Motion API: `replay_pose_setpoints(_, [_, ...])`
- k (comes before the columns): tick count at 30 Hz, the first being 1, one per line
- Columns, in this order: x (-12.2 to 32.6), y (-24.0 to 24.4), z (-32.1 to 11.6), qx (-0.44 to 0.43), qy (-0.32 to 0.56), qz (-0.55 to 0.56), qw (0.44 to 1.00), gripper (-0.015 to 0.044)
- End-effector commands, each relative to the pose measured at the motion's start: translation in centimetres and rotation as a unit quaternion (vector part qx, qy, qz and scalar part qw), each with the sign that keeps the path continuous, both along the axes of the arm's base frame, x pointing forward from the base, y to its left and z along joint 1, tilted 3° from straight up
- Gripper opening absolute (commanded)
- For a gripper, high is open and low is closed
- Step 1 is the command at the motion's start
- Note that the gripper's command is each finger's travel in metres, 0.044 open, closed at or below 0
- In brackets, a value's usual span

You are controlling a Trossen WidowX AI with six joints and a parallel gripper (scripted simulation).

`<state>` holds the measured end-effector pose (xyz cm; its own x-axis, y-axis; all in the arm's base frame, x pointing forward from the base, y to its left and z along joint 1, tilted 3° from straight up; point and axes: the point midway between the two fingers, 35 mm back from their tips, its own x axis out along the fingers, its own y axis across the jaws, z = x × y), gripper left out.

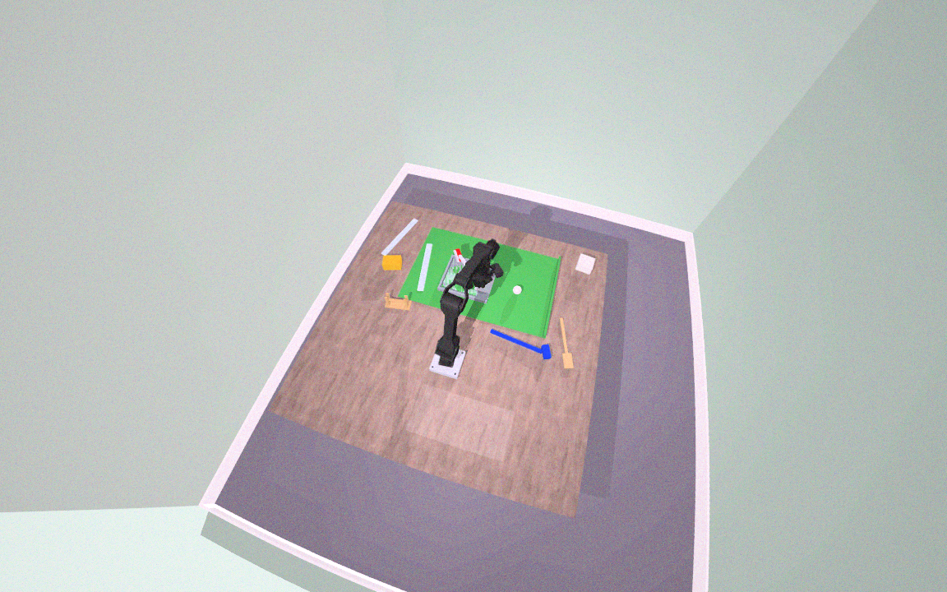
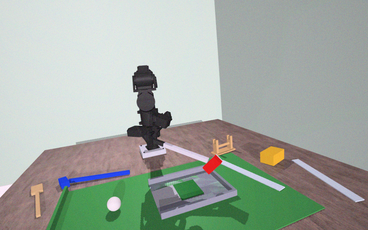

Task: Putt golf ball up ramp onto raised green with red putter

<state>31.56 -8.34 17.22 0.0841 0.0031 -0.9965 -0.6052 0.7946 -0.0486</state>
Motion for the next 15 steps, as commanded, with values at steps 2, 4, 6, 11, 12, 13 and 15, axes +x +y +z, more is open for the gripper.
replay_pose_setpoints(2, [-0.7,-2.7,0.0,0.002,-0.002,-0.037,0.999,0.0])
replay_pose_setpoints(4, [-1.0,-3.8,-0.1,0.001,-0.002,-0.053,0.999,0.0])
replay_pose_setpoints(6, [-1.5,-4.8,-0.1,0.001,-0.002,-0.068,0.998,0.0])
replay_pose_setpoints(11, [-2.7,-7.4,-0.1,-0.001,0.0,-0.11,0.994,0.0])
replay_pose_setpoints(12, [-3.0,-8.0,-0.1,-0.001,0.001,-0.119,0.993,0.0])
replay_pose_setpoints(13, [-3.3,-8.5,-0.1,-0.002,0.001,-0.128,0.992,0.0])
replay_pose_setpoints(15, [-3.9,-9.4,-0.1,-0.002,0.003,-0.145,0.989,0.0])
